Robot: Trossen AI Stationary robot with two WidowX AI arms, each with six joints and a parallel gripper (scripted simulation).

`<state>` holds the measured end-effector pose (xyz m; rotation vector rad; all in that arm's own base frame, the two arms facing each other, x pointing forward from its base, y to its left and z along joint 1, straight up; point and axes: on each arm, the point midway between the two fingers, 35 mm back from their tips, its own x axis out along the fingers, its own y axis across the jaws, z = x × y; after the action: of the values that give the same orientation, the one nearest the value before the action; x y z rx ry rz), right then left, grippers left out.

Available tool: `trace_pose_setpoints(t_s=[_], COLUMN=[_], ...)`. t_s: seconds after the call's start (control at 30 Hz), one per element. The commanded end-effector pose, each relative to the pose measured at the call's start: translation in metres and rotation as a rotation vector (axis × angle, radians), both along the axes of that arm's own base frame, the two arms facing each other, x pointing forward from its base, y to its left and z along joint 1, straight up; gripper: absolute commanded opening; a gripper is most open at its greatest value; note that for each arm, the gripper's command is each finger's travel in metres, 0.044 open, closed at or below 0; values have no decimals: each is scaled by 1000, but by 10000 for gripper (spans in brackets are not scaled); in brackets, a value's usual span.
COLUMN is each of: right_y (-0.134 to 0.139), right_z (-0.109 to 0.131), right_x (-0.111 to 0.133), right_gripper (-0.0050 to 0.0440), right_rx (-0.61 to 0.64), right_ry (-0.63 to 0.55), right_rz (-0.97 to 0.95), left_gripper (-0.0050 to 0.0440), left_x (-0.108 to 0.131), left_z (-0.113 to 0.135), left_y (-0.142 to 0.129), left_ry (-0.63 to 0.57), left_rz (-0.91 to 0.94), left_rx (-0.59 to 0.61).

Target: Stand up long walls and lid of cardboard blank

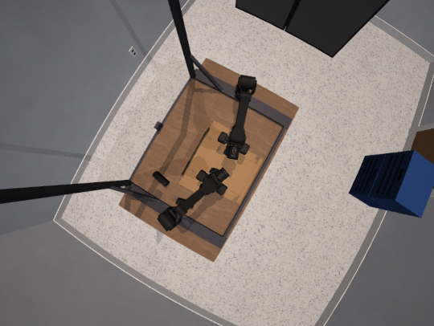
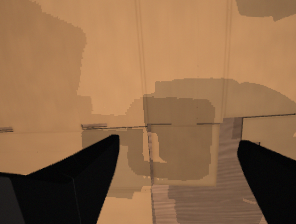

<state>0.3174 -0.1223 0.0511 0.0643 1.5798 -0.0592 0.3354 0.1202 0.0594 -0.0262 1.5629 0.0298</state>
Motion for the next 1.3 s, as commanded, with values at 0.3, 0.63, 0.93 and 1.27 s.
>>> trace_pose_setpoints(t_s=[0.3,0.63,0.93,1.27], right_y=[-4,-4,-4,3], right_z=[6,-26,-26,-29], right_x=[1,-6,-7,-8], right_gripper=[349,349,349,274], right_rx=[-2,27,27,23], right_ry=[-33,-33,-33,-33], right_rz=[97,97,97,97], left_gripper=[349,349,349,274], left_x=[8,13,14,15], left_z=[-2,-34,-34,-36], left_y=[3,4,3,-3], left_ry=[-15,-16,-16,-16], left_rz=[-42,-43,-43,-43], left_rx=[-3,-32,-32,-32])
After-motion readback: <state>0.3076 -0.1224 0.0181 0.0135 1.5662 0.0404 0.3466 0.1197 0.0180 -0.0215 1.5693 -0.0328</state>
